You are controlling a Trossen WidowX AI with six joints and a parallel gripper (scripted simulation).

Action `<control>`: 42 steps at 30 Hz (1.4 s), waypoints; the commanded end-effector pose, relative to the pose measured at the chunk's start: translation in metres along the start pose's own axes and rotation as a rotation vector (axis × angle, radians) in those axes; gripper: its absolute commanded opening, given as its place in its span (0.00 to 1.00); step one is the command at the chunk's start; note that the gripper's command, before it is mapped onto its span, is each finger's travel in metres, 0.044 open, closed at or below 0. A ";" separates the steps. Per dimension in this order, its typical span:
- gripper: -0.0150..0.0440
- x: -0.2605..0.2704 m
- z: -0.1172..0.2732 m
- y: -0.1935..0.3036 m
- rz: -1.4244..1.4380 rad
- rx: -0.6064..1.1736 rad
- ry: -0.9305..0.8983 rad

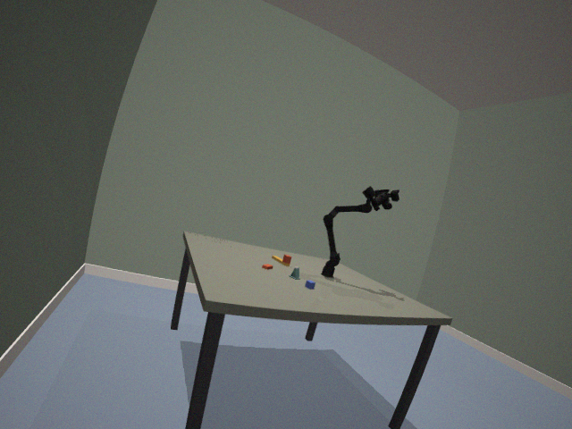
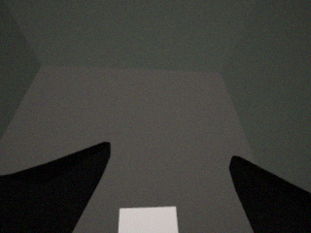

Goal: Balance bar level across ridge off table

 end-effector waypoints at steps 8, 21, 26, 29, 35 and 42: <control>0.79 0.034 0.010 0.000 -0.068 -0.017 -0.127; 0.79 0.094 0.042 0.004 -0.225 -0.006 -0.371; 0.79 0.104 0.054 0.021 -0.193 0.031 -0.439; 0.79 0.113 0.062 0.026 -0.203 0.045 -0.482; 0.79 0.130 0.081 0.029 -0.250 0.066 -0.549; 0.79 0.156 0.108 0.036 -0.324 0.116 -0.672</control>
Point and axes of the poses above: the point midway between the two fingers, 35 mm back from their tips, its own z axis back along the fingers, its own x axis across the jaws, y = z × x, the point moved 1 cm from there along z, back along the fingers, and after that the axes turned 7 degrees about -z, right-handed, at the moved point
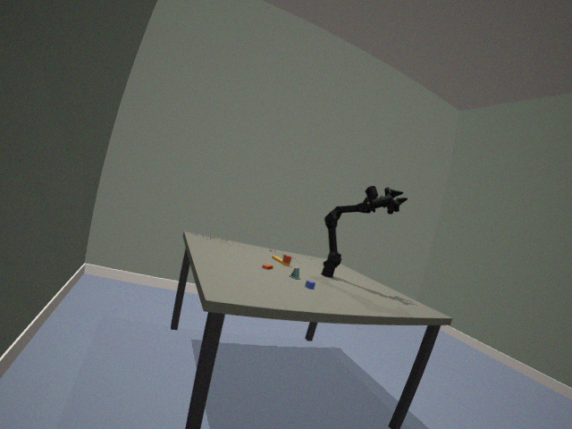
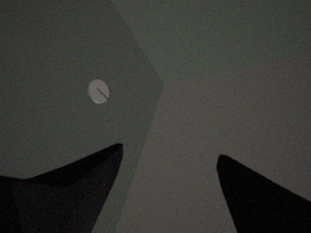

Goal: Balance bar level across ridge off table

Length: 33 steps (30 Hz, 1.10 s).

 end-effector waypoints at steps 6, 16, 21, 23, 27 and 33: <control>0.79 0.049 0.015 0.025 -0.101 0.077 -0.169; 0.79 0.090 0.040 0.058 -0.194 0.192 -0.318; 0.79 0.106 0.057 0.073 -0.241 0.264 -0.379; 0.79 0.112 0.065 0.079 -0.262 0.294 -0.403; 0.79 0.126 0.078 0.090 -0.314 0.351 -0.452; 0.79 0.149 0.103 0.108 -0.412 0.456 -0.531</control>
Point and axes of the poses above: the point midway between the two fingers, 35 mm back from their tips, its own z axis back along the fingers, its own x axis across the jaws, y = z × x, the point moved 1 cm from there along z, back along the fingers, and after that the axes turned 7 degrees about -z, right-handed, at the moved point
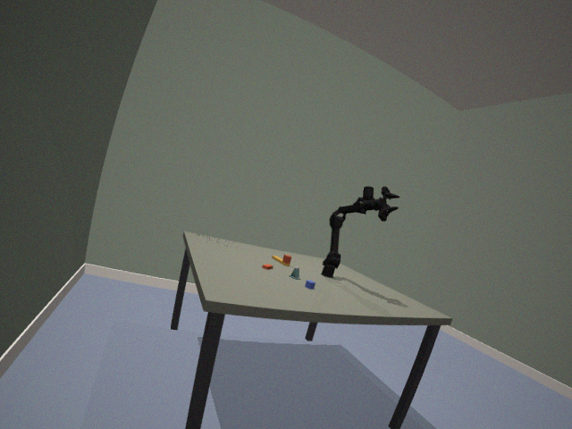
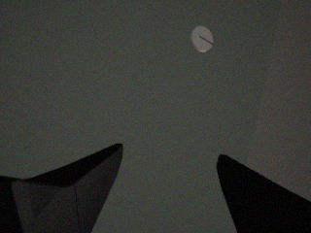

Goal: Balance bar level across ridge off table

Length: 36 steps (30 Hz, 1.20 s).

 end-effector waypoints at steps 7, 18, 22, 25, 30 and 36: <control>0.79 0.042 0.014 0.058 -0.189 0.189 -0.141; 0.79 0.073 0.044 0.116 -0.353 0.399 -0.232; 0.79 0.086 0.059 0.136 -0.434 0.486 -0.257; 0.79 0.094 0.071 0.151 -0.495 0.554 -0.271; 0.79 0.107 0.093 0.175 -0.592 0.669 -0.284; 0.79 0.121 0.123 0.200 -0.705 0.811 -0.286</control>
Point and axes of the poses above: the point midway between the two fingers, 35 mm back from their tips, its own z axis back along the fingers, its own x axis across the jaws, y = z × x, the point moved 1 cm from there along z, back along the fingers, and after that the axes turned 7 degrees about -z, right-handed, at the moved point
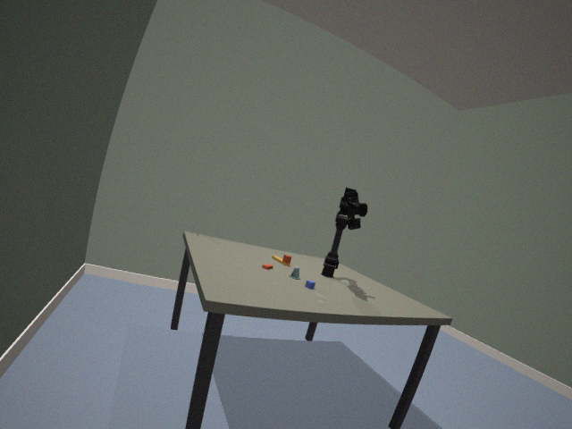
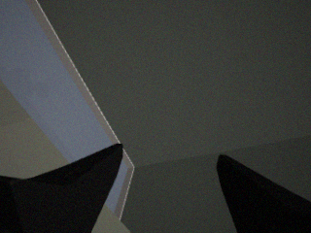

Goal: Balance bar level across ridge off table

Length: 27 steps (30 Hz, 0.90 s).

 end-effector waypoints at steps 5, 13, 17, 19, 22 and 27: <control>0.79 -0.007 0.008 0.058 -0.178 0.176 0.007; 0.79 -0.012 0.025 0.110 -0.338 0.329 0.036; 0.79 -0.014 0.035 0.135 -0.420 0.404 0.059; 0.79 -0.014 0.041 0.148 -0.461 0.442 0.072; 0.79 -0.014 0.051 0.167 -0.539 0.501 0.091; 0.79 -0.012 0.068 0.197 -0.671 0.599 0.130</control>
Point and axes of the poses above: the point midway between the two fingers, 35 mm back from their tips, its own z axis back along the fingers, its own x axis across the jaws, y = z × x, the point moved 1 cm from there along z, back along the fingers, and after that the axes turned 7 degrees about -z, right-handed, at the moved point
